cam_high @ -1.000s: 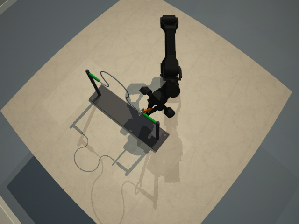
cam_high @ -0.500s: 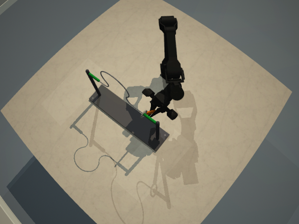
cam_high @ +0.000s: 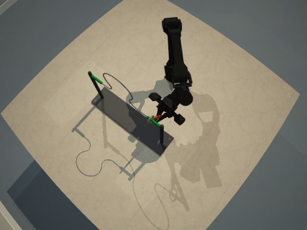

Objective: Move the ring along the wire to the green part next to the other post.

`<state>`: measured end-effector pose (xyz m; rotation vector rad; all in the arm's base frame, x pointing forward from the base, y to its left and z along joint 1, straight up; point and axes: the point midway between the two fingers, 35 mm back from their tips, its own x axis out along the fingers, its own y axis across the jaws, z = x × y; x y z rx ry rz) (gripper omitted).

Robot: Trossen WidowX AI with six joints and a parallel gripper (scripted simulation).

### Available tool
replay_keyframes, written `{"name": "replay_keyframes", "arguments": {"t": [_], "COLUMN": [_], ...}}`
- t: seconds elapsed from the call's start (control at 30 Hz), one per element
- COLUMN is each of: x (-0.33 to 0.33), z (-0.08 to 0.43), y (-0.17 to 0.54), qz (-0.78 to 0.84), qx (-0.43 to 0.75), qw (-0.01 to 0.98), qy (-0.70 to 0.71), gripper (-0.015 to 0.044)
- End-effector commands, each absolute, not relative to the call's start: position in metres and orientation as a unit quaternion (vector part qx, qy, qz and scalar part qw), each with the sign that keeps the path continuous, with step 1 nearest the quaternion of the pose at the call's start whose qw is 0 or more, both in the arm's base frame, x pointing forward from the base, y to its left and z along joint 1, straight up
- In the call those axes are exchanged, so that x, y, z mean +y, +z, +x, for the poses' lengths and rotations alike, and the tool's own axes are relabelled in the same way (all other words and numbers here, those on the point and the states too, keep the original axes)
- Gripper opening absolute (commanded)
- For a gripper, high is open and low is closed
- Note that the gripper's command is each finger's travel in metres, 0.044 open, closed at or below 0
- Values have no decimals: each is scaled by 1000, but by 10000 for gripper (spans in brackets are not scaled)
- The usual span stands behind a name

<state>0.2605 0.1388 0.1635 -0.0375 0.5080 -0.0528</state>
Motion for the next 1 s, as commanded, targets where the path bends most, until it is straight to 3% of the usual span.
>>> {"name": "replay_keyframes", "arguments": {"t": [0.0, 0.97], "x": [140, 141], "z": [261, 261], "y": [163, 155], "qz": [-18, -18], "qx": [250, 250], "qw": [968, 968], "qy": [-29, -29], "gripper": [-150, -150]}}
